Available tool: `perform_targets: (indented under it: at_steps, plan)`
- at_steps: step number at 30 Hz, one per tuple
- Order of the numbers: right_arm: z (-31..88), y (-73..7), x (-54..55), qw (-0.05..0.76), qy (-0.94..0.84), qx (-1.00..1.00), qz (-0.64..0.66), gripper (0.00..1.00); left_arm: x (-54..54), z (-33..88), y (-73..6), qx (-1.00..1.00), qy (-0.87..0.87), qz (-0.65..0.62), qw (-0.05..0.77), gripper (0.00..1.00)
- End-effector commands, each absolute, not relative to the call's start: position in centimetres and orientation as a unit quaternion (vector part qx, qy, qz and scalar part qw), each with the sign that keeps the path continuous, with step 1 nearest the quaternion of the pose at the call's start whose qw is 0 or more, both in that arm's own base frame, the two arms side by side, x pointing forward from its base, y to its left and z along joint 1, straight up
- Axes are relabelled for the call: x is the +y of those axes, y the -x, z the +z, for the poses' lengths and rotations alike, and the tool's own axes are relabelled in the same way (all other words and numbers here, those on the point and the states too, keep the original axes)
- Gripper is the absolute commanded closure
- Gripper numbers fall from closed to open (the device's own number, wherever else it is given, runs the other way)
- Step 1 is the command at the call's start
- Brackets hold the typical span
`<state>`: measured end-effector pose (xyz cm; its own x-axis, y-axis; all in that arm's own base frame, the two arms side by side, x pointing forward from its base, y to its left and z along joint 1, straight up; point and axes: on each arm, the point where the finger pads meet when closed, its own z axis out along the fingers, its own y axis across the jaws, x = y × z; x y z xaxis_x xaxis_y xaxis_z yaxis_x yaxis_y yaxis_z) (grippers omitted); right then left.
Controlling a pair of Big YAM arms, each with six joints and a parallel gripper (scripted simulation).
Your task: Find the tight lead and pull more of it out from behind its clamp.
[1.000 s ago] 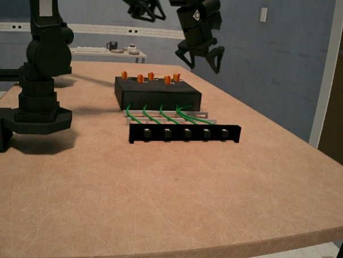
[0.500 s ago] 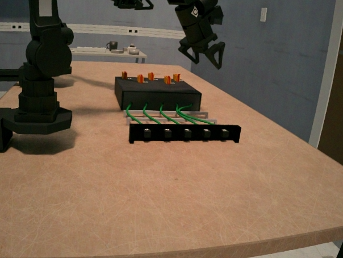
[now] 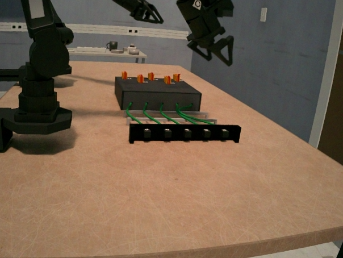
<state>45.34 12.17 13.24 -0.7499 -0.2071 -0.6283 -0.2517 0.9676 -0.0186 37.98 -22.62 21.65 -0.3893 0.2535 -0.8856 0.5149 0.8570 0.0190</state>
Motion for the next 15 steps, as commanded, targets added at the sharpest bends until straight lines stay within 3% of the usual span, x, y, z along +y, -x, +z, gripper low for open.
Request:
perform_targets:
  at_steps: [1,9,15]
  plan:
    - [15.8,-45.8,7.4,0.361,0.081,0.929,0.02,0.0,-17.8,23.1,-43.4,0.851,-0.171,-0.094,0.488,0.36]
    - [18.6,-46.4,0.3,0.389,0.012,0.921,-0.002,0.0,-5.1,20.4,-47.0,0.905,-0.052,-0.022,0.422,0.36]
    - [20.0,-47.3,-0.1,0.401,0.005,0.916,-0.002,0.0,-1.2,19.6,-47.2,0.916,-0.015,-0.005,0.4,0.36]
